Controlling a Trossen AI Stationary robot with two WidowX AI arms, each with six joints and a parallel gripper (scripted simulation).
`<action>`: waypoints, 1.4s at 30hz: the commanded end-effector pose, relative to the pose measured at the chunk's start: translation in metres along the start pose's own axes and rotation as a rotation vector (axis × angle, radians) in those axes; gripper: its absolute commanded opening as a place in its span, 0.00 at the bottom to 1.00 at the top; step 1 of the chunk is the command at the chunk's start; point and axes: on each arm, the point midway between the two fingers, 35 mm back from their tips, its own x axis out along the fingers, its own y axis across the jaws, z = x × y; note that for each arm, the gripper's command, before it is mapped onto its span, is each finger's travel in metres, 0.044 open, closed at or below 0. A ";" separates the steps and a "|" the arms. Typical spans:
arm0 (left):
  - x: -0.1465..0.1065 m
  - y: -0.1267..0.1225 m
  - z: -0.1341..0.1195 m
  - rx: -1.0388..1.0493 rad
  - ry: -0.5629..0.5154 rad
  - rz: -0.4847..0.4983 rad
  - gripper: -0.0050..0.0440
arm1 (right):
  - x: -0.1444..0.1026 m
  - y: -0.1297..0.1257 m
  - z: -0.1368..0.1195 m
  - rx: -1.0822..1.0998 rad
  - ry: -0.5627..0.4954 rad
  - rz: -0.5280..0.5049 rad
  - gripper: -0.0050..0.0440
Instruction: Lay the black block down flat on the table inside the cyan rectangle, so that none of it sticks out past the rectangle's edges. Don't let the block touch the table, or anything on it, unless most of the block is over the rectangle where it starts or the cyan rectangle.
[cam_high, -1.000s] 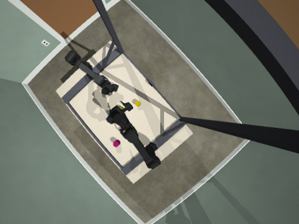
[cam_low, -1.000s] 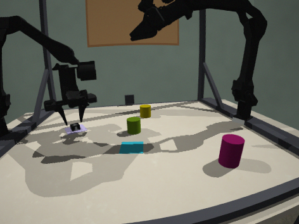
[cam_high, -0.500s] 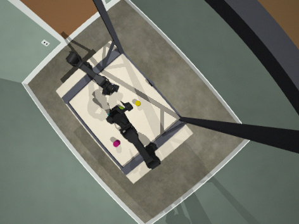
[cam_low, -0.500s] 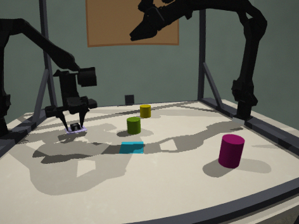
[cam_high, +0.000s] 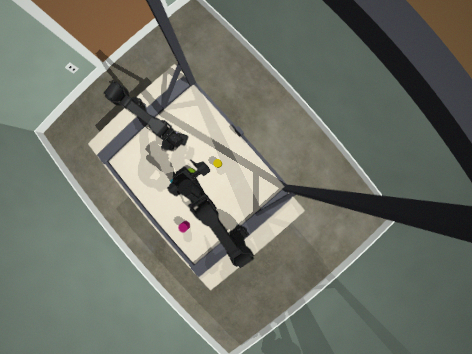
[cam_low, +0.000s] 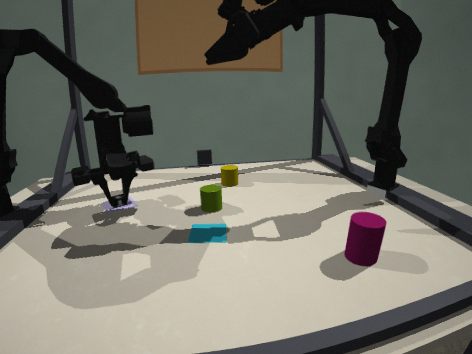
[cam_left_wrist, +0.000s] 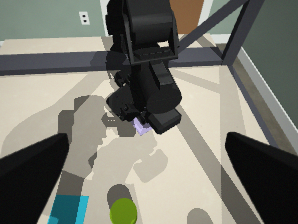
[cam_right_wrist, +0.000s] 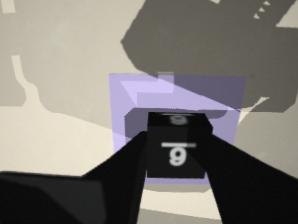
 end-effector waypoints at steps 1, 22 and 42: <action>-0.006 0.000 0.007 -0.002 -0.022 -0.001 1.00 | -0.006 0.004 0.001 0.000 -0.009 0.023 0.39; -0.006 0.000 0.007 -0.002 -0.022 -0.001 1.00 | -0.081 0.005 0.001 -0.001 -0.016 0.043 0.09; -0.117 0.041 -0.087 -0.093 -0.009 0.144 1.00 | -0.069 0.058 0.135 -0.001 -0.050 0.063 0.00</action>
